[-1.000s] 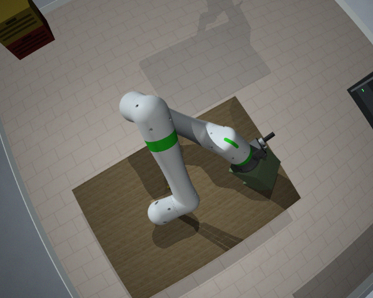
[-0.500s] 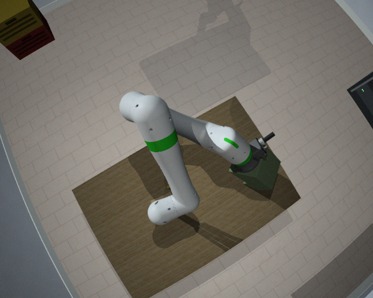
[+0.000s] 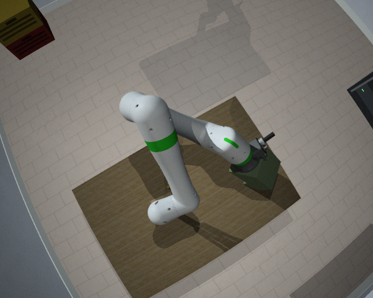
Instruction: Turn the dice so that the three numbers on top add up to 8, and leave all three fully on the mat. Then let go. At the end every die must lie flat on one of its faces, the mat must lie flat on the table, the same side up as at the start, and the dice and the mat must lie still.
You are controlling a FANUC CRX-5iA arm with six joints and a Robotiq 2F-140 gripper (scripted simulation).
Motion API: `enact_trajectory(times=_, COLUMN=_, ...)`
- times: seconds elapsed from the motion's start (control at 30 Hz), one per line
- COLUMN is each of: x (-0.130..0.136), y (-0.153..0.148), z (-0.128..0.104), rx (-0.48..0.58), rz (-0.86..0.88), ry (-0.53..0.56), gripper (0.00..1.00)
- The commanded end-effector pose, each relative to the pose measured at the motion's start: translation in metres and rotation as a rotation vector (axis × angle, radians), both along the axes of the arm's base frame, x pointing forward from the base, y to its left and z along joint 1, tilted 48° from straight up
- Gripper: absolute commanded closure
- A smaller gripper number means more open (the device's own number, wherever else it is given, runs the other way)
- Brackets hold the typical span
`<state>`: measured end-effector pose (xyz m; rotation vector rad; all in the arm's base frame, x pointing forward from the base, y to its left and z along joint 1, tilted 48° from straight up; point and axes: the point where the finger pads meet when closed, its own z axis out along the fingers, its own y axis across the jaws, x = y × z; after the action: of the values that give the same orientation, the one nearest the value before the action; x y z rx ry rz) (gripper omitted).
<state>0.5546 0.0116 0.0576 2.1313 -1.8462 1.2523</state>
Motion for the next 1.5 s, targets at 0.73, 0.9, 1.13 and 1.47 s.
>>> enact_trajectory(times=0.73, x=0.002, y=-0.0018, z=-0.0025, rx=0.0, rz=0.0, ry=0.0, gripper=0.93)
enact_trajectory(times=0.9, x=0.0021, y=-0.0018, z=-0.0025, rx=0.0, rz=0.0, ry=0.0, gripper=0.93)
enact_trajectory(times=1.13, x=0.0021, y=-0.0018, z=-0.0025, rx=0.0, rz=0.0, ry=0.0, gripper=0.93)
enact_trajectory(times=1.47, x=0.0021, y=-0.0018, z=-0.0025, rx=0.0, rz=0.0, ry=0.0, gripper=0.93)
